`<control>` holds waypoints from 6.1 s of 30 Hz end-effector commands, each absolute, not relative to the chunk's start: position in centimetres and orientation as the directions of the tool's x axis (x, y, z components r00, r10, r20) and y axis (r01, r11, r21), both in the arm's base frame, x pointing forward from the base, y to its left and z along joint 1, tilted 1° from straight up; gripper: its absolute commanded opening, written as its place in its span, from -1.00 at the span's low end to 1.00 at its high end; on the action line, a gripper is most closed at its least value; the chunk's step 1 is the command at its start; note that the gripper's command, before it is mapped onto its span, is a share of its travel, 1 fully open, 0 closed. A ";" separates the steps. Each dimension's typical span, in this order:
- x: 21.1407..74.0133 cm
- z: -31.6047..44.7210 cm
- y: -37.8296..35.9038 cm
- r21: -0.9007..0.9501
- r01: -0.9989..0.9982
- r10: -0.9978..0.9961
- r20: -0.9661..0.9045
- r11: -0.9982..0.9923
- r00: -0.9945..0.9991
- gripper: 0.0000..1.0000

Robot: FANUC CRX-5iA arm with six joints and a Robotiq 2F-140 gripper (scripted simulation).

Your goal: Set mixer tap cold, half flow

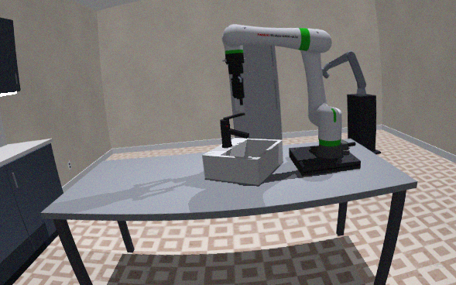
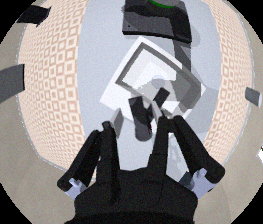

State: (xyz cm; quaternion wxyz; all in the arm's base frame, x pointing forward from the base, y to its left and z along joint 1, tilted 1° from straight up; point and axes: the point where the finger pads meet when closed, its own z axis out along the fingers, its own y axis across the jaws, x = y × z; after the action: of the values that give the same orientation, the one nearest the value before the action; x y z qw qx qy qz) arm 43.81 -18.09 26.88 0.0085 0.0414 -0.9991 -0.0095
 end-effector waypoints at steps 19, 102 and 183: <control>43.8 26.9 -18.1 0.019 -0.083 -0.083 0.016 0.996 -0.996 -0.21; 43.7 21.9 -18.0 0.019 -0.083 -0.083 0.016 0.996 -0.996 -0.21; 43.7 21.9 -18.0 0.019 -0.083 -0.083 0.016 0.996 -0.996 -1.00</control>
State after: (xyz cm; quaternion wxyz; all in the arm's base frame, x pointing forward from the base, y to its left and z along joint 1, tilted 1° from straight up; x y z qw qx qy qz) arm 43.72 -18.01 21.91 0.0085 0.0414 -0.9991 -0.0095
